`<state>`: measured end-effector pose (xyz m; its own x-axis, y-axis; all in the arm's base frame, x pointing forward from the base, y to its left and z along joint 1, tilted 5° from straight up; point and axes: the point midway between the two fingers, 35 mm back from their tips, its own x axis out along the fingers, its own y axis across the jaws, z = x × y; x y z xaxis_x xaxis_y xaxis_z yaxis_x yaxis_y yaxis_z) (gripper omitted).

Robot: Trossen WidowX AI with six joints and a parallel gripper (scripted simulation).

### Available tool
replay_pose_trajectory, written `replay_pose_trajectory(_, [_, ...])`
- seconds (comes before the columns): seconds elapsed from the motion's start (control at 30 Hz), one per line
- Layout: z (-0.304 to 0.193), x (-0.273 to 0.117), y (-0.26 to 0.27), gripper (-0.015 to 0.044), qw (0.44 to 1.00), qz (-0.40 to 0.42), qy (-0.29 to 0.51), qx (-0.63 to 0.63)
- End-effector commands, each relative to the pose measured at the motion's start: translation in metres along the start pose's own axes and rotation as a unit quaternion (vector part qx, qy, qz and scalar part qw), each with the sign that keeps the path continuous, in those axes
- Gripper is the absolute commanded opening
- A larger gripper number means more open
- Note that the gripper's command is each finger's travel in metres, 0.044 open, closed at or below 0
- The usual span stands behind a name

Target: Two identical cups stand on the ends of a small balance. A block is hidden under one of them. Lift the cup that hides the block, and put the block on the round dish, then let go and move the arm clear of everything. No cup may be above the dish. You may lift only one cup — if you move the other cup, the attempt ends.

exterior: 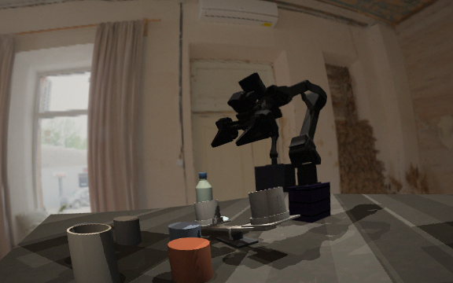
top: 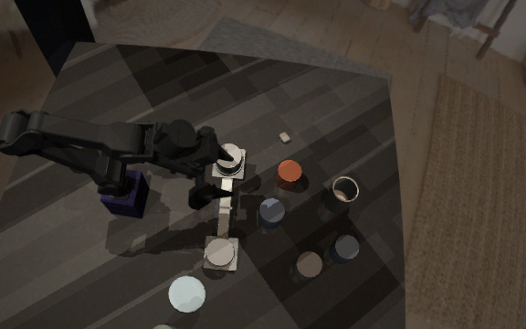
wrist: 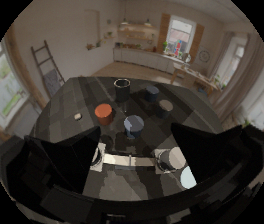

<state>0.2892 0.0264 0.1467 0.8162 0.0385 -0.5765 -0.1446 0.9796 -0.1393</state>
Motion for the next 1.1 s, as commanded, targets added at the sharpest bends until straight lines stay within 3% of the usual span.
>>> replay_pose_trajectory(0.0, [-0.034, -0.063, 0.011, 0.0440, 0.997, -0.005, 0.063, 0.040])
replay_pose_trajectory(0.17, [-0.061, -0.092, 0.010, 0.0440, 0.994, -0.012, 0.098, 0.053])
replay_pose_trajectory(0.43, [-0.062, -0.093, 0.010, 0.0440, 0.993, -0.013, 0.101, 0.056])
replay_pose_trajectory(1.07, [-0.041, -0.054, -0.026, 0.0440, 0.925, -0.112, 0.217, 0.292])
